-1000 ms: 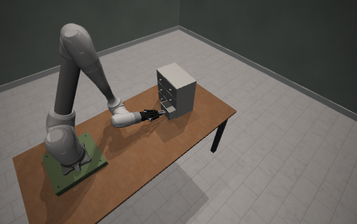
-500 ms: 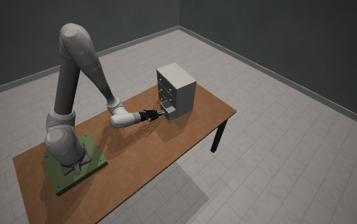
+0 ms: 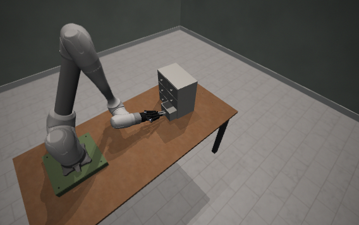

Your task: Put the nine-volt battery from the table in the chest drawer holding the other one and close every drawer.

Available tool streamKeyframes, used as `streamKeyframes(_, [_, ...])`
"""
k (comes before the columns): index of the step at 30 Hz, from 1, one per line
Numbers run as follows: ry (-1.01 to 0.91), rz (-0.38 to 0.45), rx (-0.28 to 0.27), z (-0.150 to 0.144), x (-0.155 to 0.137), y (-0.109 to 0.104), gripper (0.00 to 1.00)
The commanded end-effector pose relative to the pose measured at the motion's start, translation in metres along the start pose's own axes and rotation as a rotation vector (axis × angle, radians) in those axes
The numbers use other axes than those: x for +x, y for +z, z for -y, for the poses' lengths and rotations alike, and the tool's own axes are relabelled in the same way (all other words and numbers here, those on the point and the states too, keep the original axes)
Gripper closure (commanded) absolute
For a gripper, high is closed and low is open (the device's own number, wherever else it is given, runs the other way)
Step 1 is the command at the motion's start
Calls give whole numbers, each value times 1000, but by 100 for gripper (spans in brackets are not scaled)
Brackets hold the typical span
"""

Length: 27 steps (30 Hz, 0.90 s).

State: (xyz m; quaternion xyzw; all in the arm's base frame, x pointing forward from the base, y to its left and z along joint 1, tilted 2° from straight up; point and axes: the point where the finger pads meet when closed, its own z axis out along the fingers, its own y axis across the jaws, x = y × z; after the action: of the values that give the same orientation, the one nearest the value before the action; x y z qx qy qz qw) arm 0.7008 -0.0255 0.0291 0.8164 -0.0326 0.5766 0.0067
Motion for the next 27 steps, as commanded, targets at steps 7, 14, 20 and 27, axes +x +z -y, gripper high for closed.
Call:
streamKeyframes(7, [0,0,0,0,0,0,87])
streamKeyframes(14, [0,0,0,0,0,0,80])
streamKeyframes(20, [0,0,0,0,0,-1,80])
streamKeyframes(27, [0,0,0,0,-7,-19,80])
